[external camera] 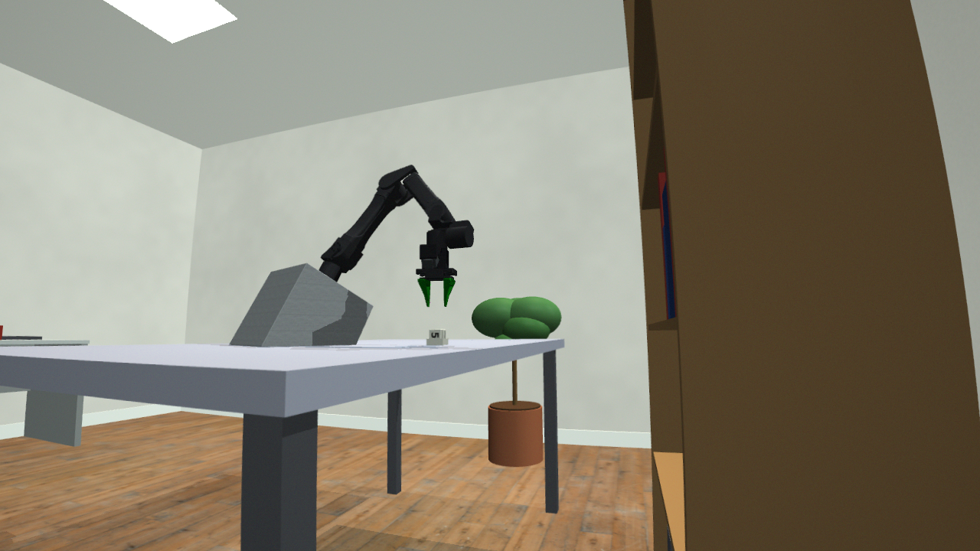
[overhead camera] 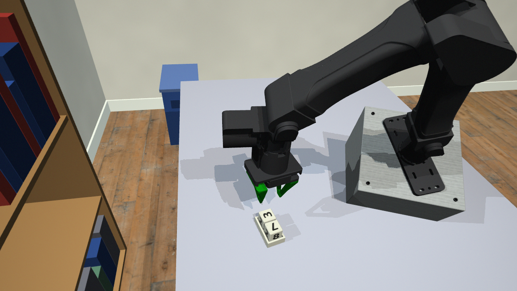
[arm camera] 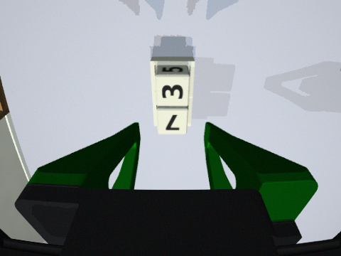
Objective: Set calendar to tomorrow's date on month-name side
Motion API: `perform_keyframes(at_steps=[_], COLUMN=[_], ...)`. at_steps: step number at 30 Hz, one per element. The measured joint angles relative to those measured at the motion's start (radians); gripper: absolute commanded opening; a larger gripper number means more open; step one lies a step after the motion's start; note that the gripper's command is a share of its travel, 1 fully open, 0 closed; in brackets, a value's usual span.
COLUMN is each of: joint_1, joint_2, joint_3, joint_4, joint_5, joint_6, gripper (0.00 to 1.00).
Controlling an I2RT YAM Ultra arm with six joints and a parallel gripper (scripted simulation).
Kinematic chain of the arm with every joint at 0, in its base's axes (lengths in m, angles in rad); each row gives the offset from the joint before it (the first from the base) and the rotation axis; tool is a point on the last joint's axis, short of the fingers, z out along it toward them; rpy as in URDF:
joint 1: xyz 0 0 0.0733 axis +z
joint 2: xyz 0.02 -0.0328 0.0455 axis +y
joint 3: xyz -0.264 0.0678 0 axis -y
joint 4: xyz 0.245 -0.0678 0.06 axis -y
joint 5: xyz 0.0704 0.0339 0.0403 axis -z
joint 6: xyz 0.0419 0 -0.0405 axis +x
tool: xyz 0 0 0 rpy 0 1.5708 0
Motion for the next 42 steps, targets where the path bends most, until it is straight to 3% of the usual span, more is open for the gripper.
perform_keyframes(at_steps=[42], joint_1=[0.061], joint_2=[0.101], joint_3=[-0.056], joint_4=[0.171], joint_5=[0.004], joint_6=[0.063], gripper=[0.47])
